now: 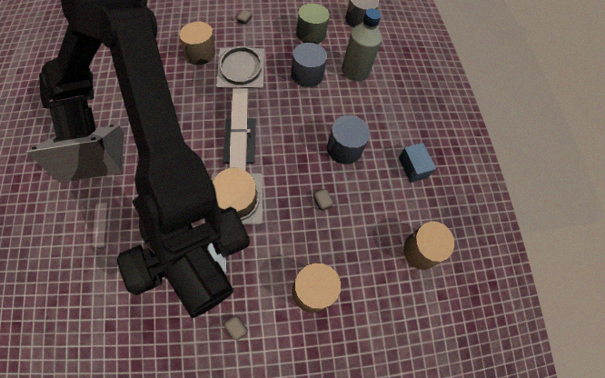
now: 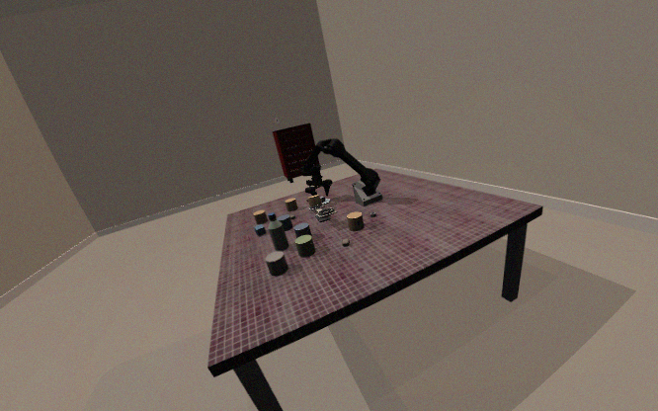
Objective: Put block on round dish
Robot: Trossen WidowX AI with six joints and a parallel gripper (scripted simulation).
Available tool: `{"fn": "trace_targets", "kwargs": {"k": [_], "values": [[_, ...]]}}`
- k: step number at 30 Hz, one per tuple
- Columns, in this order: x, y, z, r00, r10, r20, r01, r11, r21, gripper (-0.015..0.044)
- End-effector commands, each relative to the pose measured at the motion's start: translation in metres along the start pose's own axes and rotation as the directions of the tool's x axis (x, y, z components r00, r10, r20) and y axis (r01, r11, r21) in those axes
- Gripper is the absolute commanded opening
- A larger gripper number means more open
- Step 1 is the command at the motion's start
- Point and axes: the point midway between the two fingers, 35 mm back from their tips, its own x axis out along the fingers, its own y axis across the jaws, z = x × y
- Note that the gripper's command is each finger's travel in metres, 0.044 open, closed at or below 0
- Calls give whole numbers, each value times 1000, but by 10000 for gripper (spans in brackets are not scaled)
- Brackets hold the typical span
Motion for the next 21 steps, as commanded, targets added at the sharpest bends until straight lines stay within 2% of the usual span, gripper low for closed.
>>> {"fn": "trace_targets", "kwargs": {"k": [1, 7, 10, 12, 21], "values": [[-43, 0, 2, 1000, 5, 23, -5, 1000, 3, 440], [-48, -1, 2, 1000, 5, 23, -5, 1000, 5, 440], [-82, -2, 0, 999, 11, 30, -11, 1000, 6, 440], [-92, -2, -1, 999, 12, 33, -12, 1000, 6, 440], [-92, -2, -1, 999, 12, 33, -12, 1000, 6, 440]]}}
